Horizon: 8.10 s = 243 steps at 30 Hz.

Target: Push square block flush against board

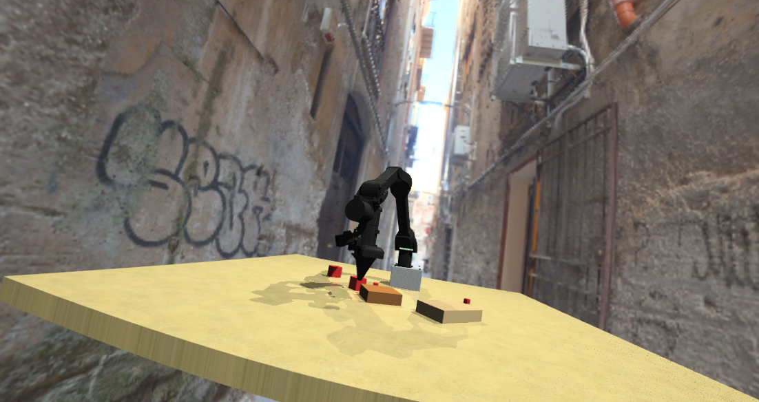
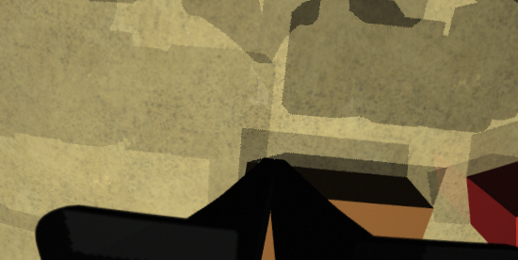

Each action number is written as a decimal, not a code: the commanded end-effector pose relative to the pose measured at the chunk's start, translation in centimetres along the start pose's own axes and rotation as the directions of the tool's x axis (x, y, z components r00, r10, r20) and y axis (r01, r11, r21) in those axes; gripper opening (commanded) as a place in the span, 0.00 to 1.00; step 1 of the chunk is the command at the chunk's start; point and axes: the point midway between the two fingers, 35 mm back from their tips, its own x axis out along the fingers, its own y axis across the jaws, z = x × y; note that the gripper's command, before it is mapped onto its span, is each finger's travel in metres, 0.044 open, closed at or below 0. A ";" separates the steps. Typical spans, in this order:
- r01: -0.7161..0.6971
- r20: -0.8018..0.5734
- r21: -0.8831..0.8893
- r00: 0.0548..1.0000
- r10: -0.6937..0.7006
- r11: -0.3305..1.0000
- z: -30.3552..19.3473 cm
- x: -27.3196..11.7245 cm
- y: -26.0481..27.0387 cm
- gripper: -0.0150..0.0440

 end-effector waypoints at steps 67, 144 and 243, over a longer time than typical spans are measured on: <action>0.002 -0.005 0.009 1.000 -0.002 1.000 -8.0 5.0 0.1 0.25; 0.004 -0.004 -0.260 1.000 -0.005 0.966 -6.4 5.0 -2.8 0.25; 0.000 -0.016 -0.256 1.000 -0.004 0.967 -21.3 -0.7 -5.0 0.25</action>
